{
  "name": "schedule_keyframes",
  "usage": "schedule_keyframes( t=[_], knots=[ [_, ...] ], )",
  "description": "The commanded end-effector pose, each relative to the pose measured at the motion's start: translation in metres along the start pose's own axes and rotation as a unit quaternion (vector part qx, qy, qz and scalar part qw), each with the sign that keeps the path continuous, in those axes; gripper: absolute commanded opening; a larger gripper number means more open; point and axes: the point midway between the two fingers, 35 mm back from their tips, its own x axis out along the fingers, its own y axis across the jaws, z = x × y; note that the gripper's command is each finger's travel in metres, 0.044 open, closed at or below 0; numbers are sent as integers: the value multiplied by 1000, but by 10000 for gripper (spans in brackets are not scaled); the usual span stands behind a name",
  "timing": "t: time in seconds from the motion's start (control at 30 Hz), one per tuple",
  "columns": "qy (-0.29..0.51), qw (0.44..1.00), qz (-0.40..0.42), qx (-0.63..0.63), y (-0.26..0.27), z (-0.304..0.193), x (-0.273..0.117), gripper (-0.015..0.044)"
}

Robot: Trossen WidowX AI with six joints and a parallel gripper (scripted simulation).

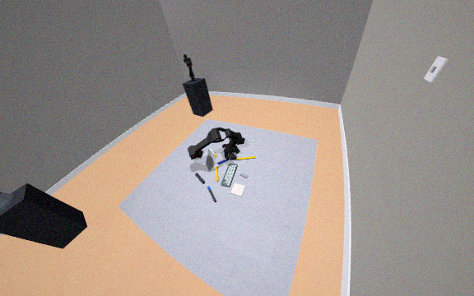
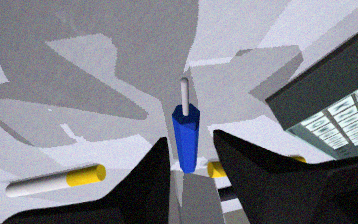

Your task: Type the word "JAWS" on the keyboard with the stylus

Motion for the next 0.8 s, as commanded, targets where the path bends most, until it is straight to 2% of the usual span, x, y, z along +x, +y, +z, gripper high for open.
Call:
schedule_keyframes(
  t=[0.0, 0.77],
  knots=[
    [3, 1000, -2, -4, 1, 1, 5, 150],
    [4, 1000, -2, -4, 1, 5, 12, 150]
  ],
)
